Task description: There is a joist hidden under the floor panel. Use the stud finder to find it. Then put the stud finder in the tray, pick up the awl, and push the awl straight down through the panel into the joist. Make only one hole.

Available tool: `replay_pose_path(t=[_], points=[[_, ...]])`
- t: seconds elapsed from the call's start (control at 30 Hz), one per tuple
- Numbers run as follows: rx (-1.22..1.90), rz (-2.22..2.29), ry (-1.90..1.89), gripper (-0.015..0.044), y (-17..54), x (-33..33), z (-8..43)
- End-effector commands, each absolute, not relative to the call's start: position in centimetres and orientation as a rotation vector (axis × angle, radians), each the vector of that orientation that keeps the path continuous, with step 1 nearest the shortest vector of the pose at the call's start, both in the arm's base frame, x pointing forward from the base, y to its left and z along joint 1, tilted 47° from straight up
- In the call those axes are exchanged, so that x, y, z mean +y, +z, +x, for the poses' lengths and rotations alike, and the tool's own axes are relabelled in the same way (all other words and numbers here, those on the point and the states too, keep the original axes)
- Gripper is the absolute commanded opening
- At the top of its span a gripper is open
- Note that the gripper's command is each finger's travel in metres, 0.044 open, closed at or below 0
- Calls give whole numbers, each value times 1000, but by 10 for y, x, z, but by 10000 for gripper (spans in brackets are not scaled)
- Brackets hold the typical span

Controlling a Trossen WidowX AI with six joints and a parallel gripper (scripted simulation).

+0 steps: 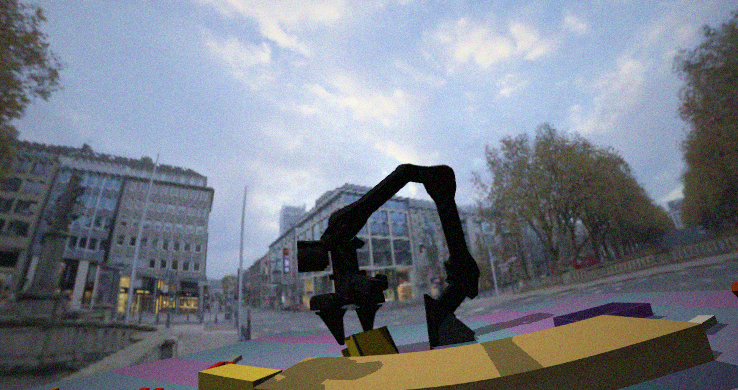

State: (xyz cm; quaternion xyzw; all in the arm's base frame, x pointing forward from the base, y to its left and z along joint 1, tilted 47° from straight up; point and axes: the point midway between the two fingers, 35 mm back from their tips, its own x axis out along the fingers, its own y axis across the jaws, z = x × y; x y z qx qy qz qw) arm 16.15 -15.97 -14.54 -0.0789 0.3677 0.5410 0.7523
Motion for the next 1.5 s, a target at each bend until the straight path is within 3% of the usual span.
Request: replay_pose_path(t=[0.0, 0.4, 0.9, 1.33, 1.47], points=[[800, -156, 1185, 440, -150, -152, 162], [799, -155, 1185, 440, -161, -139, 163], [799, -155, 1185, 340, -161, -139, 163], [800, -156, 1185, 0, -146, -157, 161], [801, -156, 1185, 0, -139, -164, 160]])
